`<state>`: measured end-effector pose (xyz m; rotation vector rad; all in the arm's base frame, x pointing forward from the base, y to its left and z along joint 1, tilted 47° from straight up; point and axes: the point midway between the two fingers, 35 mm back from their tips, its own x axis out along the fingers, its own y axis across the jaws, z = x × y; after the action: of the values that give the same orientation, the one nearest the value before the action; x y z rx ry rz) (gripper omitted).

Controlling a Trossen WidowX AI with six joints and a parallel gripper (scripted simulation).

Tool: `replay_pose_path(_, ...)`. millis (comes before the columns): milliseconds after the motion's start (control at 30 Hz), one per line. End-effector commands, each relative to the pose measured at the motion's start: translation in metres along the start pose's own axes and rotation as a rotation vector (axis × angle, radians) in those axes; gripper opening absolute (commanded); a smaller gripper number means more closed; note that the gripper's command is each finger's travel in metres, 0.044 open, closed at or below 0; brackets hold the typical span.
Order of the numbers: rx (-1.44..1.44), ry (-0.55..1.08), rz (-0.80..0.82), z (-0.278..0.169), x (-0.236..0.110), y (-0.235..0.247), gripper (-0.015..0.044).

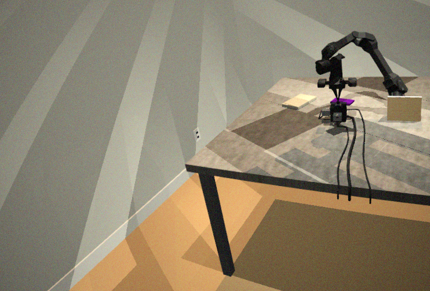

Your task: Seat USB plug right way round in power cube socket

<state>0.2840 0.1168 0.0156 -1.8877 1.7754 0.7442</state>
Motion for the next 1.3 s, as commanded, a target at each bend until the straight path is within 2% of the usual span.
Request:
replay_pose_path(0, -0.006, 0.005, -0.002, -0.0003, 0.0017, 0.0002, 0.0000)
replay_pose_path(1267, -0.006, 0.005, -0.002, -0.0001, 0.0059, 0.0002, 0.0000)
